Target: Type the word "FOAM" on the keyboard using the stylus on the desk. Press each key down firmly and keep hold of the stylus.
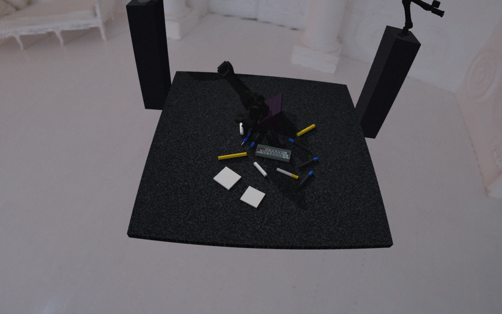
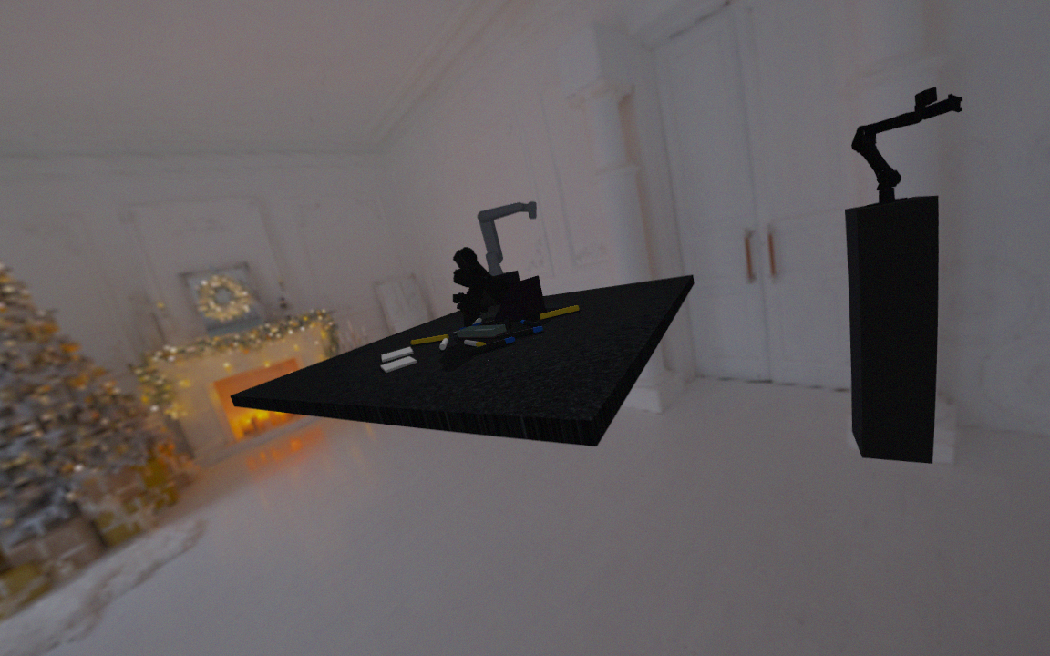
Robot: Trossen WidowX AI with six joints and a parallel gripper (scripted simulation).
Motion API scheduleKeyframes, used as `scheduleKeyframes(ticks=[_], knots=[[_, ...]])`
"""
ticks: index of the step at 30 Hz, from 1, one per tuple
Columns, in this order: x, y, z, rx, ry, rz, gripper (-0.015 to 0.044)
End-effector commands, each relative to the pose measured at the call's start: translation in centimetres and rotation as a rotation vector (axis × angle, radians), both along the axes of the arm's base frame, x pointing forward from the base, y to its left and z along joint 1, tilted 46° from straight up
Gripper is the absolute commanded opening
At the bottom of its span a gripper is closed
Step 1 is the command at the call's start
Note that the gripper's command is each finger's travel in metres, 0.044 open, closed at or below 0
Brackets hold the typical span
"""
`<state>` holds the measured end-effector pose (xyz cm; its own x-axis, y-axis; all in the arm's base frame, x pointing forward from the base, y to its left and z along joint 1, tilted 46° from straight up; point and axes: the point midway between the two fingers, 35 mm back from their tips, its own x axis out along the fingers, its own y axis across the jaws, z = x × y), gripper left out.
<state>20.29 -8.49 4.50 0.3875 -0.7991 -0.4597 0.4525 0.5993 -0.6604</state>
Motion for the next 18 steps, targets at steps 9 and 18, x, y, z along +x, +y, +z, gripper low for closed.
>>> scheduleKeyframes(ticks=[9, 18], knots=[[0.3, 1.6, 1.2, 0.010, 0.004, -0.002, 0.0000], [0.4, 3.5, 3.3, 0.003, 0.001, 0.000, 0.0000]])
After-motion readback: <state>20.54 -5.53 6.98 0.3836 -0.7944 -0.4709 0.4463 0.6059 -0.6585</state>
